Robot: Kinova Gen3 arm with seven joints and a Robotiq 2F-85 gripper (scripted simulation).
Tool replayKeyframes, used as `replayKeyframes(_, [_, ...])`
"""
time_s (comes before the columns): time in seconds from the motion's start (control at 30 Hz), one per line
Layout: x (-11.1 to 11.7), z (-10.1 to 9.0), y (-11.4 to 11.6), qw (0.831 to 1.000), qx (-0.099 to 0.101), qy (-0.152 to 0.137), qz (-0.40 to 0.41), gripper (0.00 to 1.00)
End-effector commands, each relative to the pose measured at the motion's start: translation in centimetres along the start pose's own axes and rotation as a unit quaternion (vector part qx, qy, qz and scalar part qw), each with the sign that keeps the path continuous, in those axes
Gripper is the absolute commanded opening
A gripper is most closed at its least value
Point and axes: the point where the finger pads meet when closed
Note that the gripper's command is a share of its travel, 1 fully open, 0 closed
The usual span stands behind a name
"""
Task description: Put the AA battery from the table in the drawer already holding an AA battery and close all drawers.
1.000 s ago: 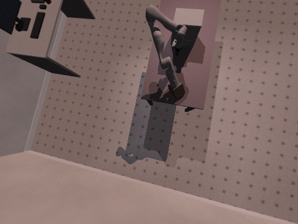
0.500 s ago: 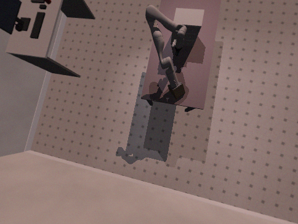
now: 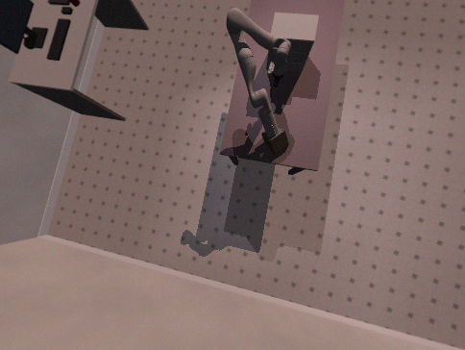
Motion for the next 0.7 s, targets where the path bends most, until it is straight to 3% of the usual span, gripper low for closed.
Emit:
replayKeyframes(0.0, [0.12, -0.05, 0.11, 1.0, -0.001, 0.0, -0.01, 0.09])
replayKeyframes(0.67, [0.94, -0.05, 0.59, 0.99, -0.001, 0.0, -0.143, 0.09])
Point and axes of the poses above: the point where the finger pads meet when closed, its own z axis out along the fingers, its own y axis across the jaws, x = y × z, and after that the axes turned 13 degrees about -z, right-handed
